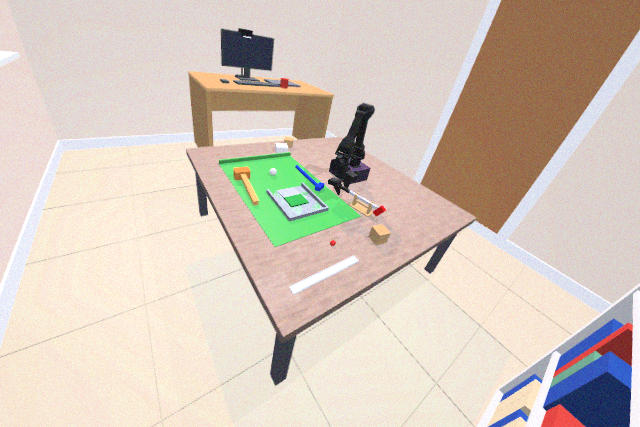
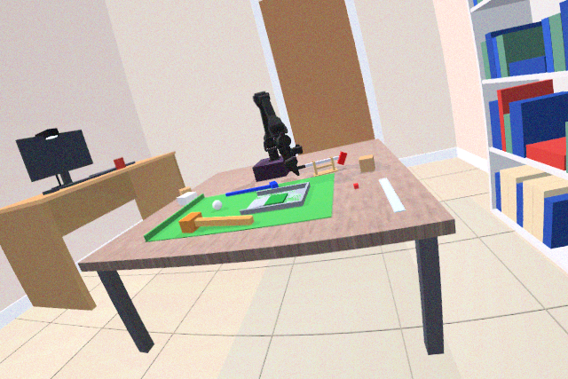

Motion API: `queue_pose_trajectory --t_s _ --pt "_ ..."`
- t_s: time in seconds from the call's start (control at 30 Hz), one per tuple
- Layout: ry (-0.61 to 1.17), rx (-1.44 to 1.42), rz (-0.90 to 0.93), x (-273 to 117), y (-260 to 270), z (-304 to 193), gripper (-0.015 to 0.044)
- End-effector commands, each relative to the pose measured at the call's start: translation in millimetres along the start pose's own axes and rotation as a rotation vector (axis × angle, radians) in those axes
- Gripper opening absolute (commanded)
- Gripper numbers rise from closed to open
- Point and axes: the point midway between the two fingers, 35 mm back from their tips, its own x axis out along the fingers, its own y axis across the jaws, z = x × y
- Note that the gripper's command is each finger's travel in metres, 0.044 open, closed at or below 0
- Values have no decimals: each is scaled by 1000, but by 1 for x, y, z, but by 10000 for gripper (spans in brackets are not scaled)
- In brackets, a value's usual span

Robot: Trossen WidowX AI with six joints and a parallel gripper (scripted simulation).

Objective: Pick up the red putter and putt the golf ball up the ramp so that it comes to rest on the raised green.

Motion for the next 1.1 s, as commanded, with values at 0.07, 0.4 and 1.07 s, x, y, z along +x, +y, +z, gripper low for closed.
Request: queue_pose_trajectory --t_s 0.07,0.4,1.07 --pt "0 0 0 0 0 0 177" --pt "0 0 0 0 0 0 0" --pt "0 0 -1 -97 -1 26 0"
